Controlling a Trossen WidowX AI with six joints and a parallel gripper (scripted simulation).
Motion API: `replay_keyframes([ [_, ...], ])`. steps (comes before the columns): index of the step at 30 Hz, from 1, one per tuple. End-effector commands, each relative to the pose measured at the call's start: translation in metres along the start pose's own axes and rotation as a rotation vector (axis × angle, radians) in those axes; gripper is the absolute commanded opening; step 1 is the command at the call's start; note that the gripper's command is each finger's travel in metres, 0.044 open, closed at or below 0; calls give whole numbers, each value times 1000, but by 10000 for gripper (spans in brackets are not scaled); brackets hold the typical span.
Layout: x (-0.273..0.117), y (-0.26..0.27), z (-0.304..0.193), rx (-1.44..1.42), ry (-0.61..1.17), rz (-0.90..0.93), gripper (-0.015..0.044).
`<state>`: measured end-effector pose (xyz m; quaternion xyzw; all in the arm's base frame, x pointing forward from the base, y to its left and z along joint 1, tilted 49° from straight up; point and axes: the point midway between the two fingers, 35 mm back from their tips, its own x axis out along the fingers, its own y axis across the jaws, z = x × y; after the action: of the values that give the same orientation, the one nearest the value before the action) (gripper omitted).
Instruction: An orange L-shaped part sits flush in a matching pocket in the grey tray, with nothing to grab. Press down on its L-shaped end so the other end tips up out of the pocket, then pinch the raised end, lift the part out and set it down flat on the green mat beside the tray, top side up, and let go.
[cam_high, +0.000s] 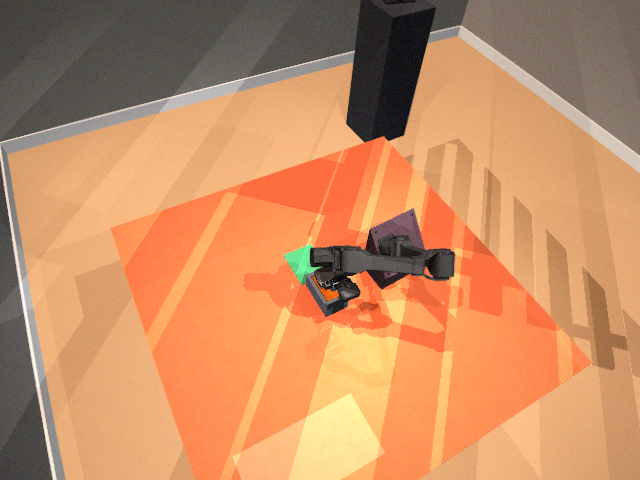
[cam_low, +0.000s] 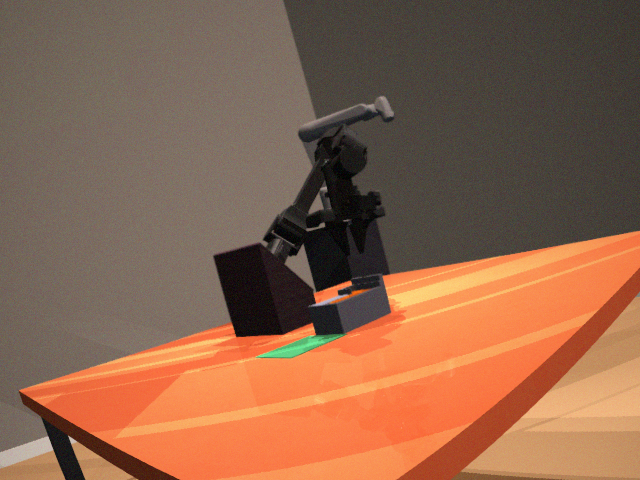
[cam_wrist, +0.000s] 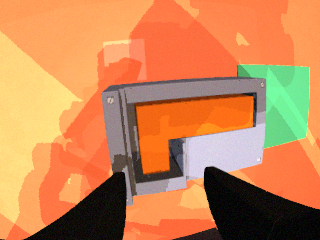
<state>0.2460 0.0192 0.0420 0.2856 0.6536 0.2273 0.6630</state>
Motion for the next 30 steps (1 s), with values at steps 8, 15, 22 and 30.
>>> replay_keyframes([
  [8,0,15,-2,-46,61,105,180],
  [15,63,22,-6,-46,60,106,180],
  [22,71,24,-7,-46,61,109,180],
  [30,78,24,-7,-46,61,109,180],
])
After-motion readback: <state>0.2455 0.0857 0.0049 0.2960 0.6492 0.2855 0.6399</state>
